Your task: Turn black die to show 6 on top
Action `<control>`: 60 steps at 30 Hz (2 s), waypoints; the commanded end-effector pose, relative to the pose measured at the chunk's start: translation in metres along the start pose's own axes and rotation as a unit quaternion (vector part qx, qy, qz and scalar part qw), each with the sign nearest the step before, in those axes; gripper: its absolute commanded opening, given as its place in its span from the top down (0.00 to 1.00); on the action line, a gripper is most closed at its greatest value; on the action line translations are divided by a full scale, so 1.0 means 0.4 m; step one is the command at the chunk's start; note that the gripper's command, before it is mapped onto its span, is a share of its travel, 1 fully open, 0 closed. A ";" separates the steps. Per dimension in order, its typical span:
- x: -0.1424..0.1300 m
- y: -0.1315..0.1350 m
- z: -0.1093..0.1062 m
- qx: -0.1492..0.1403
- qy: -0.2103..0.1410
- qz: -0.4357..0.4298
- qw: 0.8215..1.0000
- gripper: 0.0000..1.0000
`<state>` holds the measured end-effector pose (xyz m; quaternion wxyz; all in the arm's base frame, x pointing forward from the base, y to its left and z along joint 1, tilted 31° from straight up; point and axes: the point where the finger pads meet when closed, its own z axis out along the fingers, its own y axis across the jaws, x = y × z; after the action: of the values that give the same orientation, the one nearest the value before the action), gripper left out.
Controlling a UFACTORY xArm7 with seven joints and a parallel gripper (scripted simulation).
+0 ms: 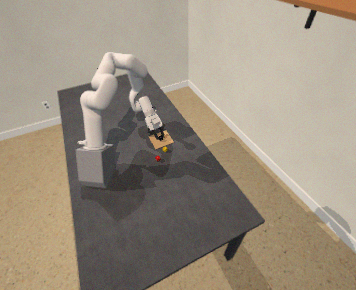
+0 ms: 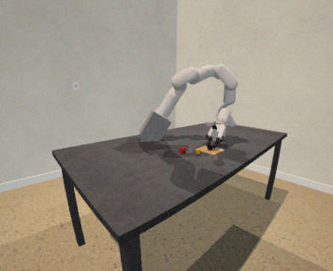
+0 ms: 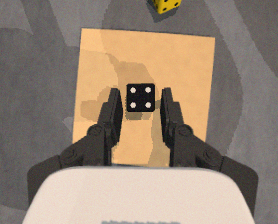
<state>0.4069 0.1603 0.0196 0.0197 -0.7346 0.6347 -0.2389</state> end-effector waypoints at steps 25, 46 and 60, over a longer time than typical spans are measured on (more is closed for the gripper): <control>0.002 -0.002 -0.001 0.001 0.000 0.001 1.000 0.79; 0.002 -0.002 -0.001 0.001 0.000 0.001 1.000 0.79; 0.002 -0.002 -0.002 0.001 0.000 0.001 1.000 0.79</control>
<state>0.4069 0.1603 0.0195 0.0196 -0.7346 0.6347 -0.2389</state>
